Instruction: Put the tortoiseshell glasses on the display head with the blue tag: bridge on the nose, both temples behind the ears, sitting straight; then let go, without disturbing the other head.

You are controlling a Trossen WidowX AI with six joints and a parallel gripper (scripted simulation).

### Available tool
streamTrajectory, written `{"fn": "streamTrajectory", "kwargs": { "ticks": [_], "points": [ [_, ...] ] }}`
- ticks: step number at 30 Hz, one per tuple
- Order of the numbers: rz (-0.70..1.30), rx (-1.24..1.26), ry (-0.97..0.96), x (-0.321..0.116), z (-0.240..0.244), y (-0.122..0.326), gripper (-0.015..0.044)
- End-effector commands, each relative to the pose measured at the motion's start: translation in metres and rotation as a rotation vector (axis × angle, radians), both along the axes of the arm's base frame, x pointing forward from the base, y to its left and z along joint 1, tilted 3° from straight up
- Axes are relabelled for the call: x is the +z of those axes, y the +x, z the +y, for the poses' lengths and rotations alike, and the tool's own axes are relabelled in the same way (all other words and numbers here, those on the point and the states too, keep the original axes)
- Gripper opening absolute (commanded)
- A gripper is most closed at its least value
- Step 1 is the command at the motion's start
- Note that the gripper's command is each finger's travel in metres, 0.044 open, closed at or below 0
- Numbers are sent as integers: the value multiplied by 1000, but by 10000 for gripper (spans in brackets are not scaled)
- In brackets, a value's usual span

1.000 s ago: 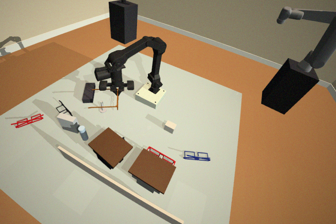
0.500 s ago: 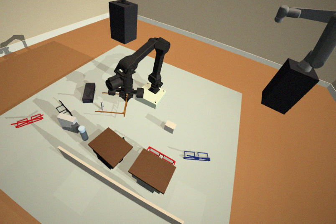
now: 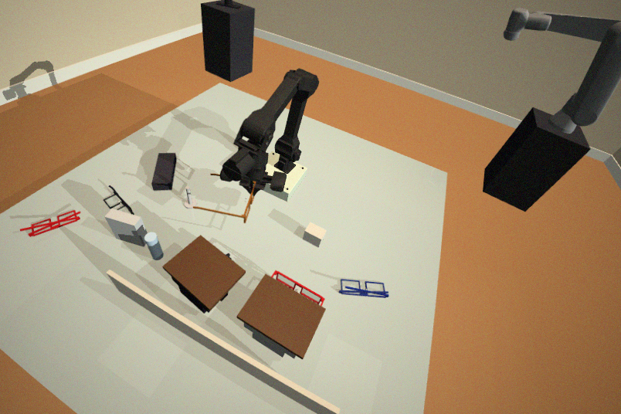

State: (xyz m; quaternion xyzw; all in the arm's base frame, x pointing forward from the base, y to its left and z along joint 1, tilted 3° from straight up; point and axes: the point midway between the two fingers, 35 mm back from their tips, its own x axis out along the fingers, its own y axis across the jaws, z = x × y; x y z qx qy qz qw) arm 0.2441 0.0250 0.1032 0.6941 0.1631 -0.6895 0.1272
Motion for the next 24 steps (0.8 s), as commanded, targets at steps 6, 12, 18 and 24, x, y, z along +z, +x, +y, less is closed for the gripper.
{"fn": "streamTrajectory", "kwargs": {
  "ticks": [6,12,18,24],
  "points": [
    [-5,-21,2,-2,3,-2,0],
    [-5,-21,2,-8,4,-1,0],
    [-5,-21,2,-14,4,0,0],
    [-5,-21,2,-19,4,1,0]
  ]
}}
